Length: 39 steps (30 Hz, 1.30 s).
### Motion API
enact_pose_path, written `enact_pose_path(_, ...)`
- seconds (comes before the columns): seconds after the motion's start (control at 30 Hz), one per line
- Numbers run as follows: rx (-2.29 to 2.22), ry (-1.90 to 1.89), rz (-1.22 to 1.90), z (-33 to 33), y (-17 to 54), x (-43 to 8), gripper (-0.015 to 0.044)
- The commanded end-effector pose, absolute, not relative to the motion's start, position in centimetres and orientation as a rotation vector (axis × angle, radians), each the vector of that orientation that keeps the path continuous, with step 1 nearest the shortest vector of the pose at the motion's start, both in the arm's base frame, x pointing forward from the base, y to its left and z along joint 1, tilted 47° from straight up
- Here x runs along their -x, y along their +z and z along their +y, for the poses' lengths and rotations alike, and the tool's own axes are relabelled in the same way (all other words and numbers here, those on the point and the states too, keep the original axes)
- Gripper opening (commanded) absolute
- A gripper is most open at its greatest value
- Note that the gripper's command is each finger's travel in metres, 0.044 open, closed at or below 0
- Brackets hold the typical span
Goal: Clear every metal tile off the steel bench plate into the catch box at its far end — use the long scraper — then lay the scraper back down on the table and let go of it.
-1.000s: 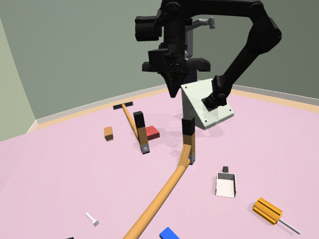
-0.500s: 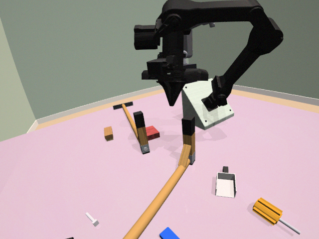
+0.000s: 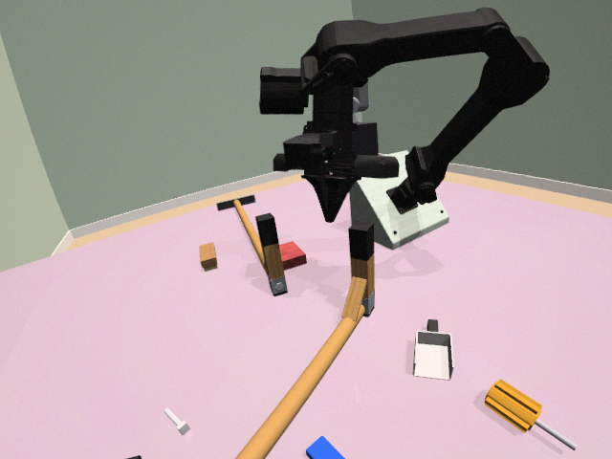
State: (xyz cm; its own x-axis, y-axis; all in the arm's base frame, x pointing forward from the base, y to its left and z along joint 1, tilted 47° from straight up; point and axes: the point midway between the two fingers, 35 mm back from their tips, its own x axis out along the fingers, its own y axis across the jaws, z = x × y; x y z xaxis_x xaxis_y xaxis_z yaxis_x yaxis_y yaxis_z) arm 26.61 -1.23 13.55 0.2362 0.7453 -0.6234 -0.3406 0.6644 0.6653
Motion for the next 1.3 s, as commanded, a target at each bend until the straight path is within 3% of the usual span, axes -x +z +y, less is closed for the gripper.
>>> enact_pose_path(0.0, -0.437, 0.780, 1.092, -0.4, 13.1, -26.6, 0.0000)
enact_pose_path(1.27, -0.435, 0.786, 1.094, 3.9, 11.2, -26.9, 0.0000)
